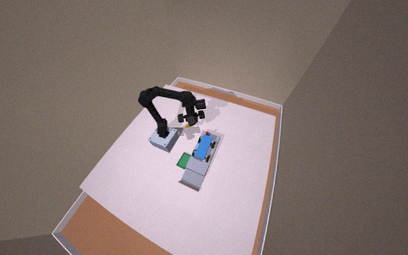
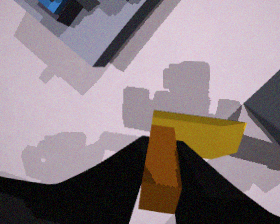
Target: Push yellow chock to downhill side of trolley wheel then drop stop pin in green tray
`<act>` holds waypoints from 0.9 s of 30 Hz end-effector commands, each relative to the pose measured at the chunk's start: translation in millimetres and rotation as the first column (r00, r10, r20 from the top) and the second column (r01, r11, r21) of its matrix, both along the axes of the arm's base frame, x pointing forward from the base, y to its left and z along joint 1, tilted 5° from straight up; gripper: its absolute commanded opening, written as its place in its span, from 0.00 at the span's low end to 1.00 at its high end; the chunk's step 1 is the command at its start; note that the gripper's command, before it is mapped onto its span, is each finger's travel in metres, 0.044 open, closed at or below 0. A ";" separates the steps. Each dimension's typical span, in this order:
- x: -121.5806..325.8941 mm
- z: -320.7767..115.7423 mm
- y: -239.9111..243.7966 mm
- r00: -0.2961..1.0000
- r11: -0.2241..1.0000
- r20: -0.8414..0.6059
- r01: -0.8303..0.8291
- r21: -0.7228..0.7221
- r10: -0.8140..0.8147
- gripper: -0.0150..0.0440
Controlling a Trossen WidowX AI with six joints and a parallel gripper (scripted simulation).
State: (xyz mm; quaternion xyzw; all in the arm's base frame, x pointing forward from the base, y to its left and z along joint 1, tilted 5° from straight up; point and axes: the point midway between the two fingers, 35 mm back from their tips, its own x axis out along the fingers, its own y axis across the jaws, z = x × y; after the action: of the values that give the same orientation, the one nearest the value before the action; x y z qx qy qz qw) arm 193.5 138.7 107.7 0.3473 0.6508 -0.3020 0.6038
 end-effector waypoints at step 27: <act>4.6 -2.8 -17.2 0.818 0.819 -0.039 0.572 -0.041 -0.574 0.25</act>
State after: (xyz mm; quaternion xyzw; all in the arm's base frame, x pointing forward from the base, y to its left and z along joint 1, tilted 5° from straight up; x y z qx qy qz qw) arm 196.0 131.4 106.6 0.5120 0.5290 -0.4851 0.4720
